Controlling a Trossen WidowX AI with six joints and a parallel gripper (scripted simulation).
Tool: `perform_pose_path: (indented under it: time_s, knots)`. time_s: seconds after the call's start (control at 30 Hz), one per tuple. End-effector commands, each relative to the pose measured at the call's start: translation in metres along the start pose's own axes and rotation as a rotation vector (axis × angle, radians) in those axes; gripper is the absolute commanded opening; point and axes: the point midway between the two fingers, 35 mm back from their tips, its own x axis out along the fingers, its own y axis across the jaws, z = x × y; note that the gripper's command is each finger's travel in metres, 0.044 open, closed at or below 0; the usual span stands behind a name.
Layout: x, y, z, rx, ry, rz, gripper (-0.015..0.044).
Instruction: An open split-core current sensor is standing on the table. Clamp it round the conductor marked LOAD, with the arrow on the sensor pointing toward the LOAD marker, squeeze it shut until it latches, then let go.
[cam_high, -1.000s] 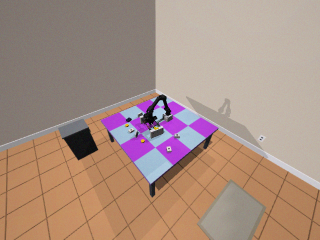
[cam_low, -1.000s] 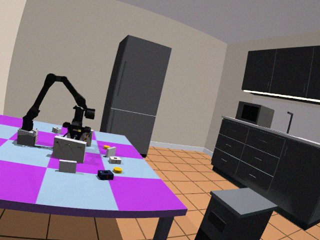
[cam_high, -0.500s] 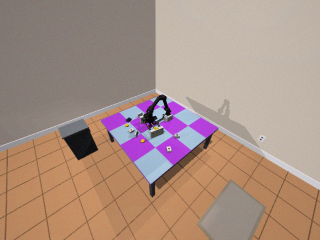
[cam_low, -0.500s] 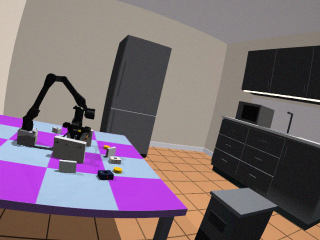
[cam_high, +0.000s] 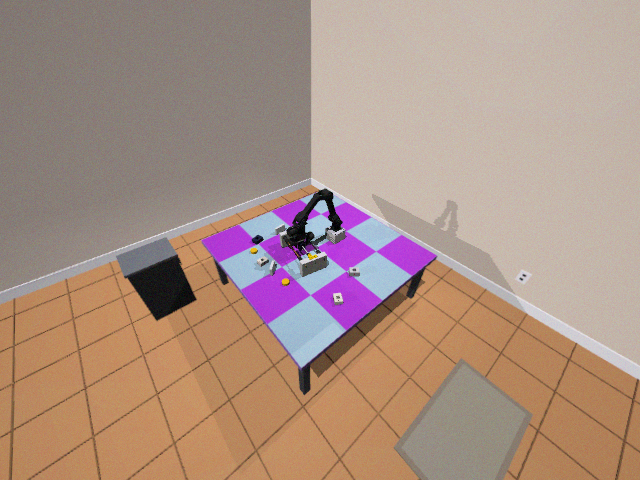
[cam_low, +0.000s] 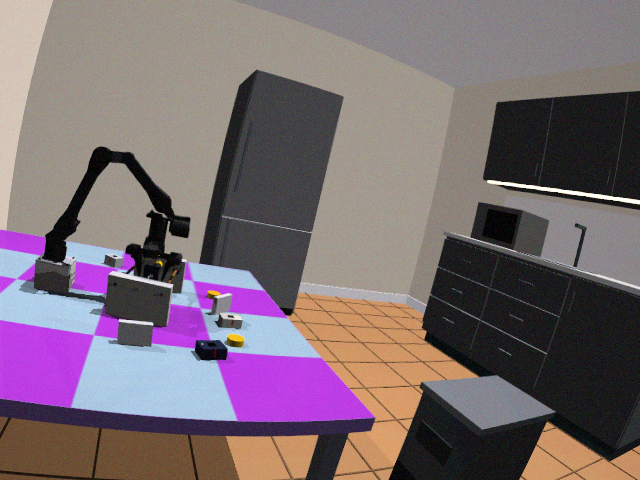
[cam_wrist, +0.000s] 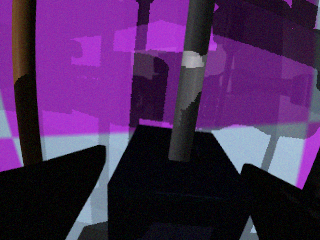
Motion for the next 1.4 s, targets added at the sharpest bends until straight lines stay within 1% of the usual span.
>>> perform_pose_path:
  time_s: [0.0, 0.27, 0.63, 0.7, 1.37]
  knots:
    - [0.0002, 0.0, 0.0, 0.0, 0.0, 0.0, 0.0335]
    - [0.0002, 0.0, 0.0, 0.0, 0.0, 0.0, 0.0129]
    - [0.0002, 0.0, 0.0, 0.0, 0.0, 0.0, 0.0055]
    - [-0.0005, 0.0, 0.0, 0.0, 0.001, 0.0, 0.0003]
    - [-0.0013, 0.0, 0.0002, 0.001, 0.0, 0.0, 0.0]
